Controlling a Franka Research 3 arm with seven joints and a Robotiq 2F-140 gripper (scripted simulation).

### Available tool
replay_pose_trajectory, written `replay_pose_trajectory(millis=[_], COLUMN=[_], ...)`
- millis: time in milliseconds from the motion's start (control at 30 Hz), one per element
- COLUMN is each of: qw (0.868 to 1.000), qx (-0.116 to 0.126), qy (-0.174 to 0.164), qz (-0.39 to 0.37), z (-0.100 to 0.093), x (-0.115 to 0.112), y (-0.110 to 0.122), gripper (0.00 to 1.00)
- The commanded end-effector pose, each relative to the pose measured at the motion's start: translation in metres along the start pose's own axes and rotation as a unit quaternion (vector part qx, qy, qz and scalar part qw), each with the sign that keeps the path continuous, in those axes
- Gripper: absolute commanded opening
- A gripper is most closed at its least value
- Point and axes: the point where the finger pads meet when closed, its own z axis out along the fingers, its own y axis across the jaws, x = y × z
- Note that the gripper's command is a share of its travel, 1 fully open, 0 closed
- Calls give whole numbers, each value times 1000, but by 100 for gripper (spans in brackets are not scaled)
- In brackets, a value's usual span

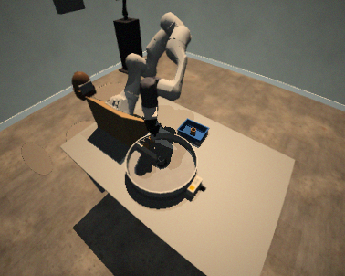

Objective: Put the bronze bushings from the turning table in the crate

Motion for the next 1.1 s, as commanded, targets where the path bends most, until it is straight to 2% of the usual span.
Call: replay_pose_trajectory(millis=[0,833,1067], qw=[1000,1000,1000], qx=[-1,-1,-1], qy=[0,0,0], qz=[-1,-1,-1], z=[1,1,-13], x=[0,0,0], y=[1,1,1], gripper=[0,0,0])
